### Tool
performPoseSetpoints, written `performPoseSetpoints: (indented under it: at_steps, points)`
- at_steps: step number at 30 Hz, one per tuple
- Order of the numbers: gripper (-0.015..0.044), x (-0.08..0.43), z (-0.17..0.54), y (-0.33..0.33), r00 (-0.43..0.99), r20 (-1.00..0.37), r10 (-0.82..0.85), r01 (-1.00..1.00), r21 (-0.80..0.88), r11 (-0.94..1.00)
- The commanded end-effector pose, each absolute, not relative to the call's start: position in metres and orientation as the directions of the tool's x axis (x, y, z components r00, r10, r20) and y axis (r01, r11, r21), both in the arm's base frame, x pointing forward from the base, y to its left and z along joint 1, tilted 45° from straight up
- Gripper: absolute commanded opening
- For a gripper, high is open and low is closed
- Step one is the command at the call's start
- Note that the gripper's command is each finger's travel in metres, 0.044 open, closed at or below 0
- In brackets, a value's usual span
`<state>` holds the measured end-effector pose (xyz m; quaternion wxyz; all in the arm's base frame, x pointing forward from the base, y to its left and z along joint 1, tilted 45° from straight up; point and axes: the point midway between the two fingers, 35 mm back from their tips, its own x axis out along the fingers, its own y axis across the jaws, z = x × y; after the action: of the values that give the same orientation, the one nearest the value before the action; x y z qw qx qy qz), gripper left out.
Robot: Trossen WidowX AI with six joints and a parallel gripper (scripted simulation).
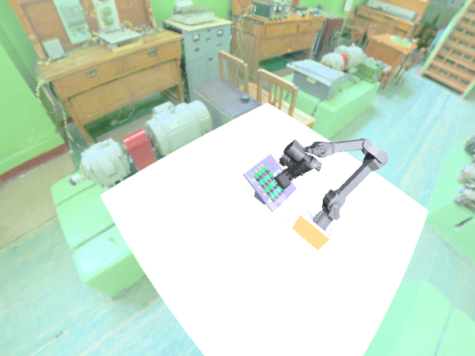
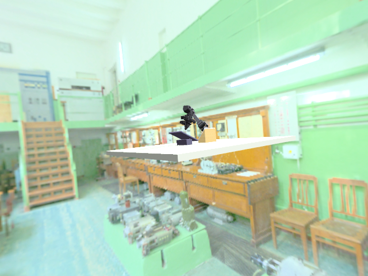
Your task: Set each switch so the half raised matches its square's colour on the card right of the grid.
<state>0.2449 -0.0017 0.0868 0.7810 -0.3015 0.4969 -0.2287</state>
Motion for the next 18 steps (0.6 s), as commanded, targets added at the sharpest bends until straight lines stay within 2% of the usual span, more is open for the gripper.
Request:
performPoseSetpoints:
  at_steps: [1,18]
  points:
    - [0.0000,0.251,0.074,-0.020,0.379,-0.642,-0.667,0.055,-0.704,0.708]
    - [0.0000,0.260,0.060,-0.035,0.375,-0.641,-0.669,0.056,-0.705,0.707]
